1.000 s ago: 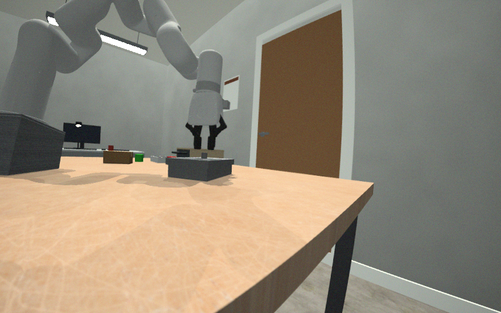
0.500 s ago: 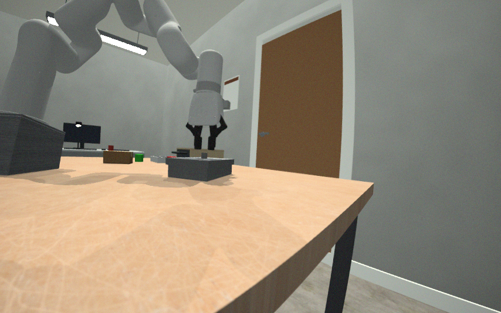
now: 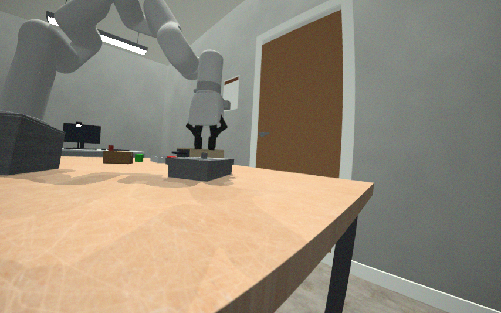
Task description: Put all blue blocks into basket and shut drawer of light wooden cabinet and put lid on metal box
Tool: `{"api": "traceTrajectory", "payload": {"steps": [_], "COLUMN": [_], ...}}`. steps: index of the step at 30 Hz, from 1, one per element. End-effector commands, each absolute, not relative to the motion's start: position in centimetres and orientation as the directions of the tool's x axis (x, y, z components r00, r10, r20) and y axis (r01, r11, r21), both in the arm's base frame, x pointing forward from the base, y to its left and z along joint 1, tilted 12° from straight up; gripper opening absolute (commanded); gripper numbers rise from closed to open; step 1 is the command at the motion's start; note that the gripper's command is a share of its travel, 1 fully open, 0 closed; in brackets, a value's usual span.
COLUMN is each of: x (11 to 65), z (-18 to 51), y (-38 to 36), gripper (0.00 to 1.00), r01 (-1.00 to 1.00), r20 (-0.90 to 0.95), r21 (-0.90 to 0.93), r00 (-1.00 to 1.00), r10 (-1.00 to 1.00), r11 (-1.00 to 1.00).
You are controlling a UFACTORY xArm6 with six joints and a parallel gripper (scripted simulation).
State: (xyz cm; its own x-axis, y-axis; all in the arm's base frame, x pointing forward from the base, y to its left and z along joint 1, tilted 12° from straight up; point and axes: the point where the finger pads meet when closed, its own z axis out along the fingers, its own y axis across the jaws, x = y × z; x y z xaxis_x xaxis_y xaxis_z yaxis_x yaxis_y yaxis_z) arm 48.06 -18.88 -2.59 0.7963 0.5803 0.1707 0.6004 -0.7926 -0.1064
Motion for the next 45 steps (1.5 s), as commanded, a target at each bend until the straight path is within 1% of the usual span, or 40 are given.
{"api": "traceTrajectory", "payload": {"steps": [1, 45], "x": [48.2, 48.4], "z": [-2.5, -4.8], "y": [-19.0, -18.5], "gripper": [0.44, 0.44], "r01": [0.600, 0.600], "r20": [0.173, 0.173], "r21": [-0.102, -0.102], "r00": [0.796, 0.796], "r10": [0.580, 0.580], "r11": [-0.793, -0.793]}}
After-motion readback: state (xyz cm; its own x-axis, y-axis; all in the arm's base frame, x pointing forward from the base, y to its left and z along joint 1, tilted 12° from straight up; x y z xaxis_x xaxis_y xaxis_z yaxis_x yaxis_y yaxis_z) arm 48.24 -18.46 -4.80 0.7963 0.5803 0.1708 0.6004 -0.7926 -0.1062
